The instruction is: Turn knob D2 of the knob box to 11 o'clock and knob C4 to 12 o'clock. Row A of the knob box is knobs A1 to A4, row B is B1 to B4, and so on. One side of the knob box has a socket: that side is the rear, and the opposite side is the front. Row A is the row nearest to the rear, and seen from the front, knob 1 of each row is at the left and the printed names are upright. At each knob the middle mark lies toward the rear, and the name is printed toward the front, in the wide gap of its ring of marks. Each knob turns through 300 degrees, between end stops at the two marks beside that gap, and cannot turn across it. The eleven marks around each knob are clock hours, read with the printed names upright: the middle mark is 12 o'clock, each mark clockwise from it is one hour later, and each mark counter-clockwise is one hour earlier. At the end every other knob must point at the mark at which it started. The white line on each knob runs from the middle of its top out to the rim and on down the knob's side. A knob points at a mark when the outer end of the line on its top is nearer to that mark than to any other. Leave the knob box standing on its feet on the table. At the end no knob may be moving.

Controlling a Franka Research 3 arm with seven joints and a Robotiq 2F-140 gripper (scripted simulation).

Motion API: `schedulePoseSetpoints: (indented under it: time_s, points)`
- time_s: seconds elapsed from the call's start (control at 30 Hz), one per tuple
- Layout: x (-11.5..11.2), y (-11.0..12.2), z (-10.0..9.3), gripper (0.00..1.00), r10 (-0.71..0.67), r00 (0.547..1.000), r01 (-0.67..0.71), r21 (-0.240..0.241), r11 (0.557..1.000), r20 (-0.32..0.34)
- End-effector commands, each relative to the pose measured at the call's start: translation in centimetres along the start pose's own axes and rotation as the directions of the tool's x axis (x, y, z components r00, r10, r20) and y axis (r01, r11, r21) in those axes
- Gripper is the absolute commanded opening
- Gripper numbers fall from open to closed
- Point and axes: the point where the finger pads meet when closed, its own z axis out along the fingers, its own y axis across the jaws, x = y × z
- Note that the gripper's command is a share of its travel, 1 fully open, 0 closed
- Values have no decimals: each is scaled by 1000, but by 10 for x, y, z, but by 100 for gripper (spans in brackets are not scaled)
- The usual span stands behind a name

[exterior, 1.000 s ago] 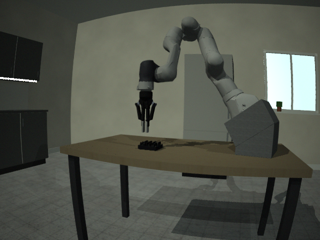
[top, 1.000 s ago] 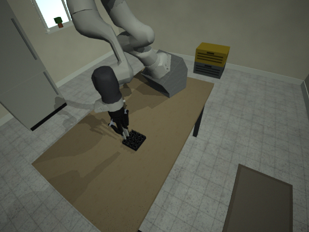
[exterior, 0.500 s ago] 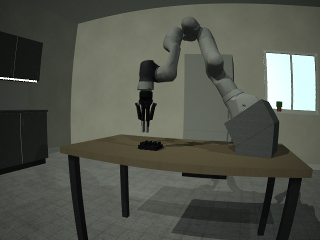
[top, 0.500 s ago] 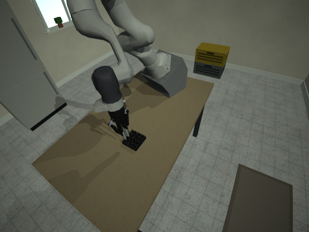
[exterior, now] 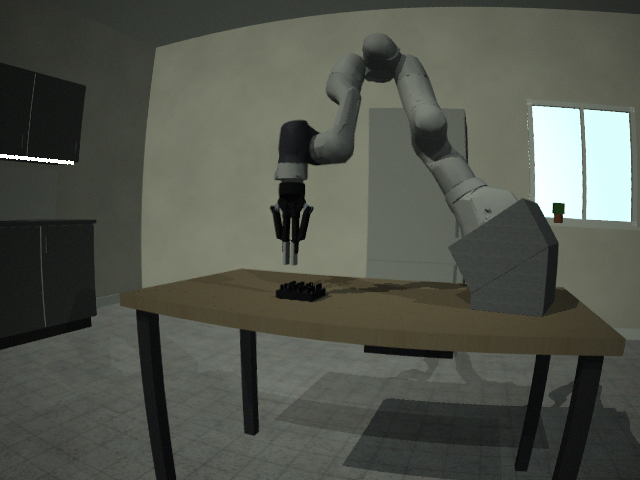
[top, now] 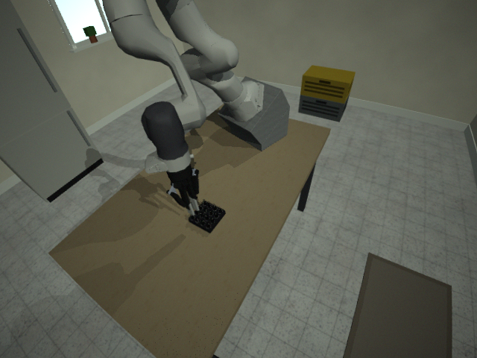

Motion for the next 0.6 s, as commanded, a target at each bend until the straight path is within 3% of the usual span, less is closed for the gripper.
schedulePoseSetpoints:
  time_s: [0.0, 0.57]
  points:
    - [0, 1, 2, 12, 2, 1000, -2, 0, 1000, 0]
    - [-1, 1, 17, 12, 2, 1000, -2, 1, 1000, 0]
